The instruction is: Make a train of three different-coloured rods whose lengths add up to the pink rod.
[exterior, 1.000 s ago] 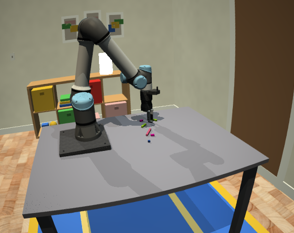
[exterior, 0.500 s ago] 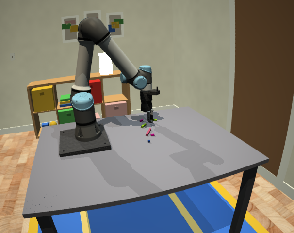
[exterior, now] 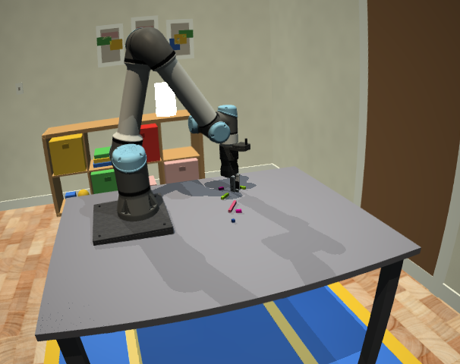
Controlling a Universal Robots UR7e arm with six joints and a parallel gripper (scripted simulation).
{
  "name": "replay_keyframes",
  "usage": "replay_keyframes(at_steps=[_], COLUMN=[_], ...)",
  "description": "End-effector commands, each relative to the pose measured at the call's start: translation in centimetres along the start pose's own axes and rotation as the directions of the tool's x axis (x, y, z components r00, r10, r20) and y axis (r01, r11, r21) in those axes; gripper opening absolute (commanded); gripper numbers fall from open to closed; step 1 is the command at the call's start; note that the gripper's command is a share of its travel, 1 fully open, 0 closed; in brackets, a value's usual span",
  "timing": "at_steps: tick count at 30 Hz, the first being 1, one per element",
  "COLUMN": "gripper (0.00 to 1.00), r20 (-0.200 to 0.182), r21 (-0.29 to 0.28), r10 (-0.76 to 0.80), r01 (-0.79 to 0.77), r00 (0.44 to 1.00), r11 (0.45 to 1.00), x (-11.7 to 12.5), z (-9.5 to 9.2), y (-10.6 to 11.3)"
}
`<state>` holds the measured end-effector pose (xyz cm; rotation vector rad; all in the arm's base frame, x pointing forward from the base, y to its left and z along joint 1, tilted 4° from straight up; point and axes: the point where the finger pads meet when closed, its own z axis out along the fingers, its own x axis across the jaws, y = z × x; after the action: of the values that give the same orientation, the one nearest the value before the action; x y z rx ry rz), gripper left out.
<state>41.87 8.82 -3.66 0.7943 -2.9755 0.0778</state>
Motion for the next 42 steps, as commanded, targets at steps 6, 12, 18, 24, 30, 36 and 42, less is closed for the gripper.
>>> replay_keyframes(at_steps=[6,12,18,24,30,36,42], gripper=[0.54,0.54,0.54,0.54,0.54,0.54,0.24], r20=[0.001,0.001,0.001,0.001,0.001,0.001,0.001], r21=[0.001,0.001,0.001,0.001,0.001,0.001,0.001], r10=[0.0,0.0,0.0,0.0,0.0,0.0,0.0], r01=[0.0,0.0,0.0,0.0,0.0,0.0,0.0], r00=[1.0,1.0,1.0,1.0,1.0,1.0,1.0], r11=[1.0,1.0,1.0,1.0,1.0,1.0,1.0], x=[-0.04,-0.04,-0.04,-0.04,-0.04,-0.04,-0.04], z=[0.36,0.36,0.36,0.36,0.36,0.36,0.36], y=[-0.02,-0.02,-0.02,-0.02,-0.02,-0.02,-0.02])
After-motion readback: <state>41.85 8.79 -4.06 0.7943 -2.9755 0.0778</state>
